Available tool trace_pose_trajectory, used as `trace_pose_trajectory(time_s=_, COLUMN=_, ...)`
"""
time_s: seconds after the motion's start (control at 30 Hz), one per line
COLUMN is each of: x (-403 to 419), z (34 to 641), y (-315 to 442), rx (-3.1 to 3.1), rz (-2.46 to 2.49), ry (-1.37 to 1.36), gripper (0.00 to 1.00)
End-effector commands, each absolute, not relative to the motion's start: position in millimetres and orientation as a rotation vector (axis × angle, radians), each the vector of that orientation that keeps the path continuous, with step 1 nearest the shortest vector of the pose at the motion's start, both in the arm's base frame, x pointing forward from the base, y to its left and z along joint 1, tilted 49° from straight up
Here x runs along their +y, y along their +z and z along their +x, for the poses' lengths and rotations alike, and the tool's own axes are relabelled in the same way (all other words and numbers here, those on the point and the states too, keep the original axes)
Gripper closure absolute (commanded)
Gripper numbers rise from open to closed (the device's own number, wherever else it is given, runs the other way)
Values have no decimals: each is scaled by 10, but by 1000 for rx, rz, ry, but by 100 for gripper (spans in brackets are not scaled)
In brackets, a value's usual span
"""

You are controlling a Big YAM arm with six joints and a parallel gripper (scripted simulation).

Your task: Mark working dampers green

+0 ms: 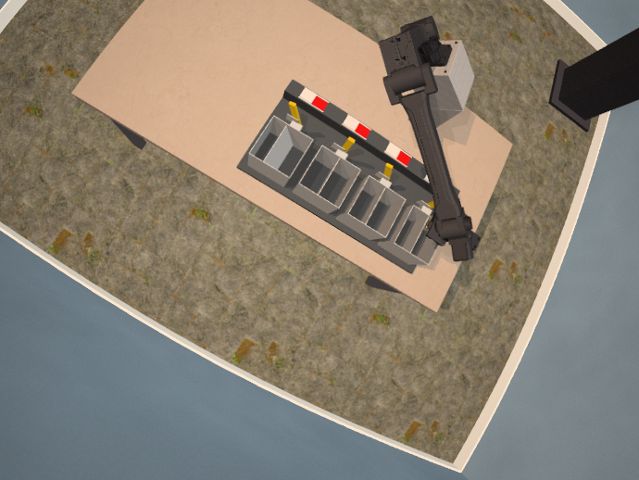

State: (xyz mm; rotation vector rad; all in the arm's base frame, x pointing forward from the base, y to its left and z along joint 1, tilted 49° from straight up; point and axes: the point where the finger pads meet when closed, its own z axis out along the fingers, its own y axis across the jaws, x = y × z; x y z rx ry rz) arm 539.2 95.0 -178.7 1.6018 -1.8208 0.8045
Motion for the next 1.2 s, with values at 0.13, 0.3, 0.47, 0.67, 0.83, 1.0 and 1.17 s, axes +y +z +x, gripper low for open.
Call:
trace_pose_trajectory(time_s=0.13, x=581, z=5590, y=-1187, rx=-1866, rz=1617, ry=822, gripper=100)
trace_pose_trajectory(time_s=0.3, x=290, z=5553, y=-858, rx=-1865, rz=1617, ry=822, gripper=100)
trace_pose_trajectory(time_s=0.47, x=-42, z=5462, y=-499, rx=-1862, rz=1615, ry=826, gripper=100)
trace_pose_trajectory(time_s=0.67, x=-484, z=5257, y=-49, rx=-1856, rz=1608, ry=831, gripper=100)
trace_pose_trajectory(time_s=0.83, x=-641, z=5143, y=130, rx=-1851, rz=1609, ry=834, gripper=100)
trace_pose_trajectory(time_s=1.0, x=-500, z=5103, y=-16, rx=-1803, rz=1645, ry=817, gripper=100)
trace_pose_trajectory(time_s=1.17, x=-645, z=5153, y=45, rx=-1837, rz=1614, ry=822, gripper=100)
